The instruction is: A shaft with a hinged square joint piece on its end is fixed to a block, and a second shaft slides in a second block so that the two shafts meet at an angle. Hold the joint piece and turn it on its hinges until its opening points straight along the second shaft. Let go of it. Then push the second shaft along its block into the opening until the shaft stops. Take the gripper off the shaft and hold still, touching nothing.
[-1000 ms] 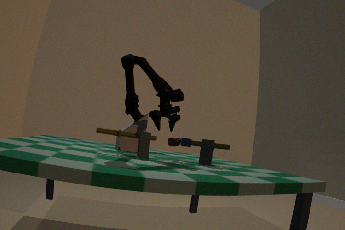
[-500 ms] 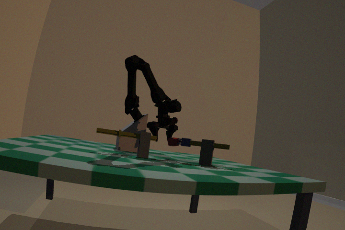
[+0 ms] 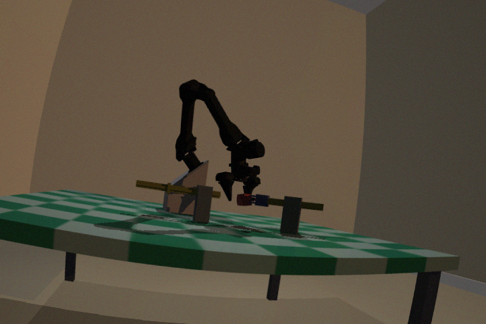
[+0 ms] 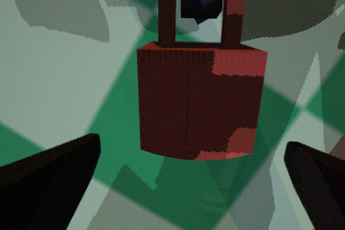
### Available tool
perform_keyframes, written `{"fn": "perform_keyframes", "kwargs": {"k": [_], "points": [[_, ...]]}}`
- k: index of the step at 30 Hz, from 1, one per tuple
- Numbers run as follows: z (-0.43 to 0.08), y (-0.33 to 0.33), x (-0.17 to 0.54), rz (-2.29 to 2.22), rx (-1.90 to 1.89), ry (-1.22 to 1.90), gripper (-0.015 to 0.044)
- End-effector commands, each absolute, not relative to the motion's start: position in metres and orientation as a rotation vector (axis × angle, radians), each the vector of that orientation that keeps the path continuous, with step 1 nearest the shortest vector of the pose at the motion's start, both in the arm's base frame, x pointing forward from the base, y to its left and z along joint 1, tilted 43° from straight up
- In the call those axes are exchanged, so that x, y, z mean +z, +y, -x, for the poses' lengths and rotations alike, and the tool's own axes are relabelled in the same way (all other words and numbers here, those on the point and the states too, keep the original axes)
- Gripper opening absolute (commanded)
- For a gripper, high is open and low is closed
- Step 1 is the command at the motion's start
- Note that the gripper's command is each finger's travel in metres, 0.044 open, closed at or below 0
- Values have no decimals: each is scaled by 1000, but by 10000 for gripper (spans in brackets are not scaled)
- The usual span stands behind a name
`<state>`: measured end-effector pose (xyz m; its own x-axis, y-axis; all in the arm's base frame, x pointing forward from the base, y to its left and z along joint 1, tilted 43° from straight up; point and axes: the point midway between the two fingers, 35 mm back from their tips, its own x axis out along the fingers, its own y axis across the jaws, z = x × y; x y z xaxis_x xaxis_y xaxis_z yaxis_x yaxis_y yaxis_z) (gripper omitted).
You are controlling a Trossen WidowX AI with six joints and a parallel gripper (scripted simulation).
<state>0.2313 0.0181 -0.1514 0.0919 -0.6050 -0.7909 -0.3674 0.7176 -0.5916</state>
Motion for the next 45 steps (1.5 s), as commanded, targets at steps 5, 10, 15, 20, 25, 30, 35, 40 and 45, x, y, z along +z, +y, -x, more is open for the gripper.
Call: {"fn": "perform_keyframes", "kwargs": {"k": [5, 10, 15, 20, 25, 30, 35, 40, 45], "points": [[-247, 20, -158, 841, -210, 1525, 440], [-248, 16, -164, 841, -210, 1525, 440], [-249, 11, -170, 842, -210, 1525, 440], [-250, 6, -177, 842, -211, 1525, 440], [-250, 2, -181, 842, -211, 1525, 440], [-250, 2, -181, 842, -211, 1525, 309], [-250, 2, -181, 842, -211, 1525, 182], [-250, 2, -181, 842, -211, 1525, 182], [-250, 2, -181, 842, -211, 1525, 182]]}}
